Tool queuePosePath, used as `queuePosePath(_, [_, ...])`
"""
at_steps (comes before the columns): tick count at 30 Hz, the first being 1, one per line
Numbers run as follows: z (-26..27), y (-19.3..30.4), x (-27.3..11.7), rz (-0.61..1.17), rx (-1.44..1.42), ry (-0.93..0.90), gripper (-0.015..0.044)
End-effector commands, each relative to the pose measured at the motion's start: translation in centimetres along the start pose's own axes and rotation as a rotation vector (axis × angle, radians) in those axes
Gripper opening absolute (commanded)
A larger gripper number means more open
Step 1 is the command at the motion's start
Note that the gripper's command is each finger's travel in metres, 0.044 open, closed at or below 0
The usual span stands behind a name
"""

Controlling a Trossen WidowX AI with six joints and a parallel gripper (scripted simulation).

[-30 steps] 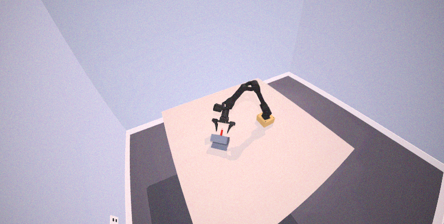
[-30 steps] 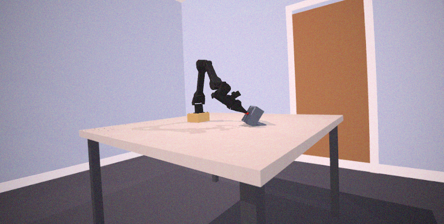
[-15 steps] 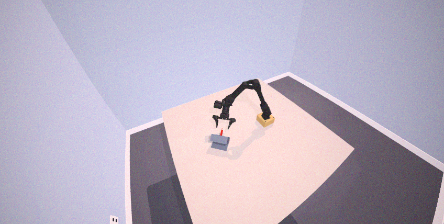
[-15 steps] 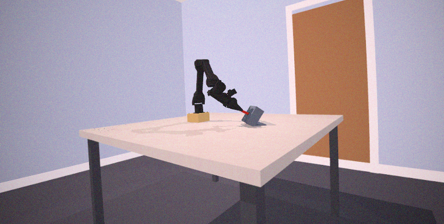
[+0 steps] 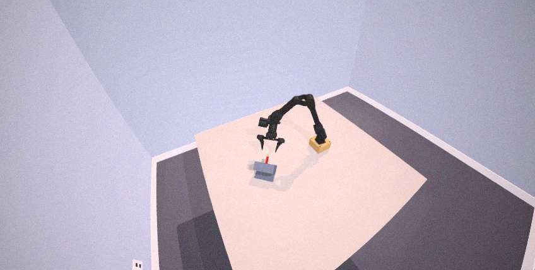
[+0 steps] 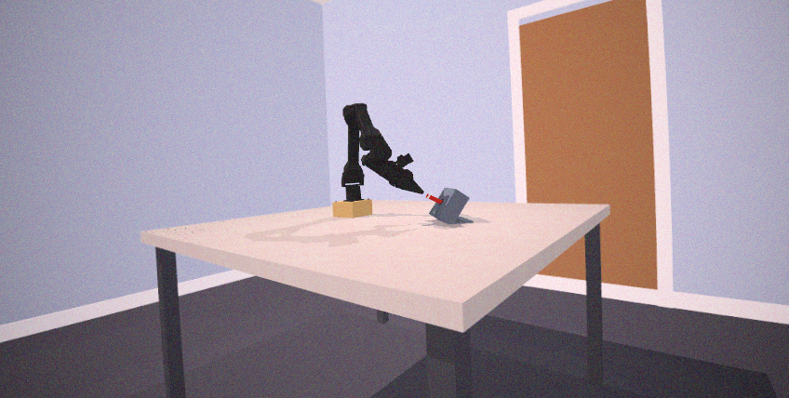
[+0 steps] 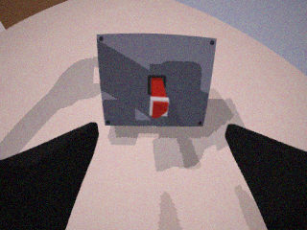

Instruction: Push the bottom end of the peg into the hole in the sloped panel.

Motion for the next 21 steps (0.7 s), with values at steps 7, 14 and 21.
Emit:
queuePosePath(7, [0.0, 0.1, -2.1, -0.007, -0.007, 0.004, 0.044])
queuePosePath(14, [0.0, 0.4, -3.0, -0.008, -0.006, 0.004, 0.044])
queuePosePath(21, [0.1, 0.5, -4.0, -0.008, -0.005, 0.004, 0.044])
Point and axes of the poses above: the point midway between the two fingers, 35 mm back from their tips, its own x axis out along the fingers, its own z axis across the jaws, y = z × x, the point moved 8 cm from there along -x, back along the fingers, and after that the axes turned 12 degrees about x, right-handed, at the moved point
